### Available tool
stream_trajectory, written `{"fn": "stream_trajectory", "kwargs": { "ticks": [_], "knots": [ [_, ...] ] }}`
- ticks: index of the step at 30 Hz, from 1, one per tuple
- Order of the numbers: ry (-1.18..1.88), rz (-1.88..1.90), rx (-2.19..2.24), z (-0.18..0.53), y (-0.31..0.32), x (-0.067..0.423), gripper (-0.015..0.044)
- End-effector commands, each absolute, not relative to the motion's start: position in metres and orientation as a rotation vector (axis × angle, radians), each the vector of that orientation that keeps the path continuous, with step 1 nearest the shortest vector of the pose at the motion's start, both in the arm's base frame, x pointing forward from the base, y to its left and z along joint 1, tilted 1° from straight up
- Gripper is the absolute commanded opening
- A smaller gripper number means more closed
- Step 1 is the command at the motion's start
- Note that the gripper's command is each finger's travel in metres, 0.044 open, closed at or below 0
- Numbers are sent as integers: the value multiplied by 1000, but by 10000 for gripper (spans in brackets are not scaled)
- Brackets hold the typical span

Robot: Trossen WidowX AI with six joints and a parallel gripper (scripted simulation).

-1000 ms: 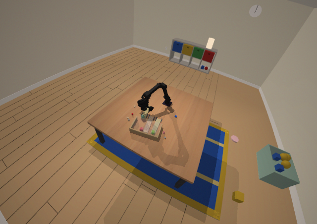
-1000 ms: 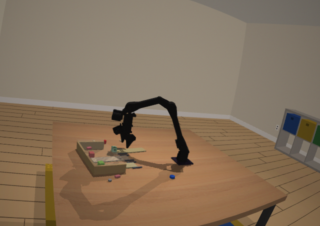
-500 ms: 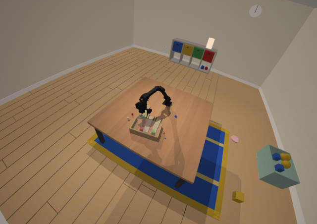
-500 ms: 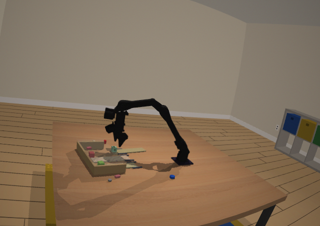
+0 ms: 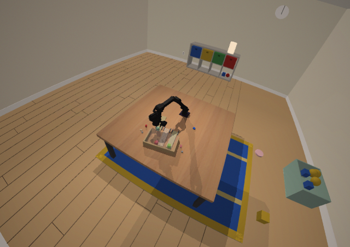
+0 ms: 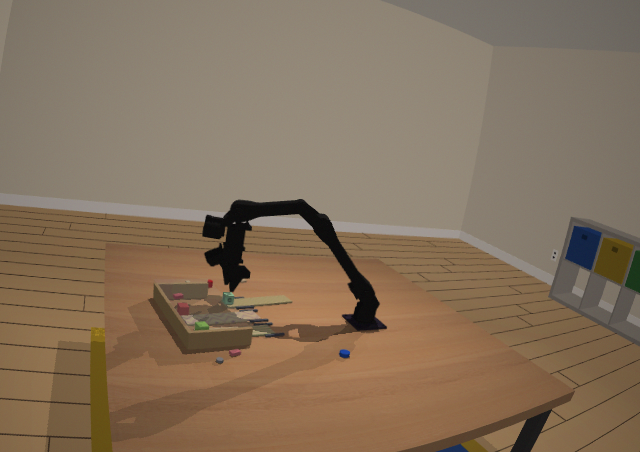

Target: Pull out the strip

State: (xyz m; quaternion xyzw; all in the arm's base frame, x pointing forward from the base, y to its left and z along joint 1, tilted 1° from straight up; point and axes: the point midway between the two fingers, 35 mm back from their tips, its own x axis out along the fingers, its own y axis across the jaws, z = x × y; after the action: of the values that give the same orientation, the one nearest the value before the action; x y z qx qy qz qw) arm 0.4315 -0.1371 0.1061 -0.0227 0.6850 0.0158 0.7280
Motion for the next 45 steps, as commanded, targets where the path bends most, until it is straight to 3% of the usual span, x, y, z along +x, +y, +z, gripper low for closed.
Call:
{"fn": "stream_trajectory", "kwargs": {
  "ticks": [1, 27, 30, 39, 43, 45],
  "knots": [
    [1515, 28, -48, 99, -137, 431, 250],
    [1515, 28, -48, 61, -137, 432, 250],
    [1512, 36, -49, 63, -137, 433, 171],
    [1512, 36, -49, 63, -137, 433, 111],
    [1513, 36, -49, 65, -136, 431, 6],
    [1513, 37, -49, 69, -134, 425, 0]
  ]
}}
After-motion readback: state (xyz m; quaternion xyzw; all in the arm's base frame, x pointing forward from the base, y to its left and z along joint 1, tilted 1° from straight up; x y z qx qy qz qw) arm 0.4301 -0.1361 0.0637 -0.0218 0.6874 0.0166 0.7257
